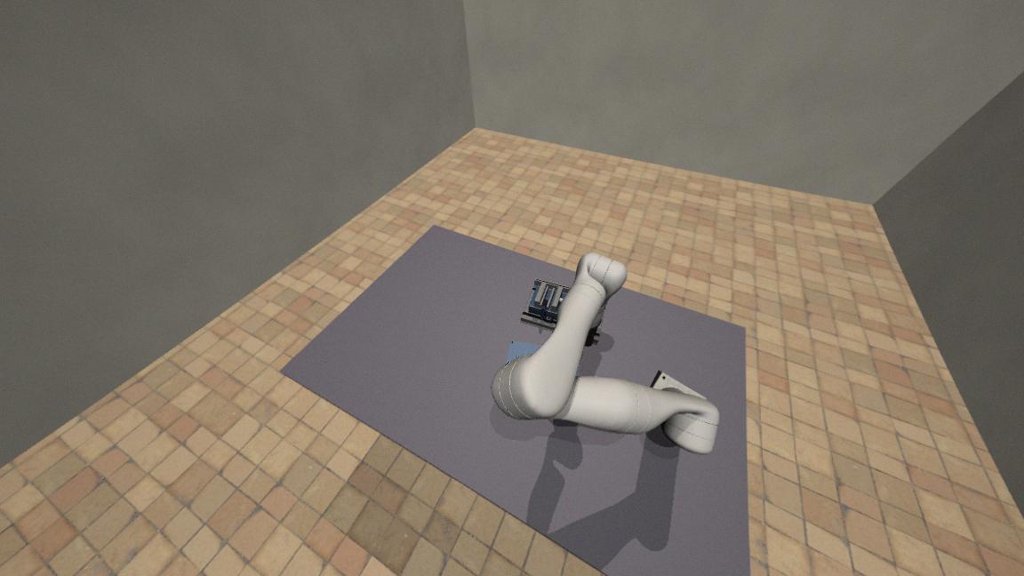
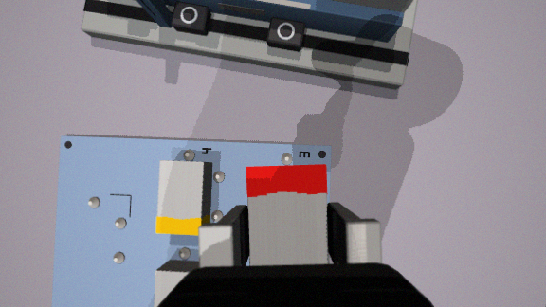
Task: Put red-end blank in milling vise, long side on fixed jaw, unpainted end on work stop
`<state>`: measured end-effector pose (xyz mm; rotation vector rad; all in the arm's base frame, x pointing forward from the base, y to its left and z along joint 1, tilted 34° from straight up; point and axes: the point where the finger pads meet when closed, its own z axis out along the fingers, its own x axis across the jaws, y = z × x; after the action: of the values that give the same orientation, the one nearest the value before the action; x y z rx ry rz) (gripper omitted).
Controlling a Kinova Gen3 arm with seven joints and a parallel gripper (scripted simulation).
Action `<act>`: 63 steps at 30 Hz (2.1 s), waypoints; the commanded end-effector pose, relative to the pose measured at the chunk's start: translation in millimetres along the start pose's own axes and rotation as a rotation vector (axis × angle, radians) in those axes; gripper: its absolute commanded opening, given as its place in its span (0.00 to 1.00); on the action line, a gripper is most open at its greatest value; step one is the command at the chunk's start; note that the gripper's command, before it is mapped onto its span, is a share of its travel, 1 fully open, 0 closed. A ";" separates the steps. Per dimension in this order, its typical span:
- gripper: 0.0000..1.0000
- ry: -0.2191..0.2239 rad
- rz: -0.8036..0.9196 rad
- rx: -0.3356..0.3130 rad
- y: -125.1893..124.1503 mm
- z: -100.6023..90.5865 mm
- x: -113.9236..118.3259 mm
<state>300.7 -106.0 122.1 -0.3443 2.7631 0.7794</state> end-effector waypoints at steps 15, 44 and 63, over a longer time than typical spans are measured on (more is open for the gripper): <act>0.00 0.007 0.171 -0.001 0.0 0.8 0.0; 0.00 0.006 0.212 -0.003 -60.8 2.7 -27.0; 0.00 0.007 0.214 -0.002 -109.7 4.3 -47.7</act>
<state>377.5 -178.5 85.5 -0.0602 2.8301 0.8351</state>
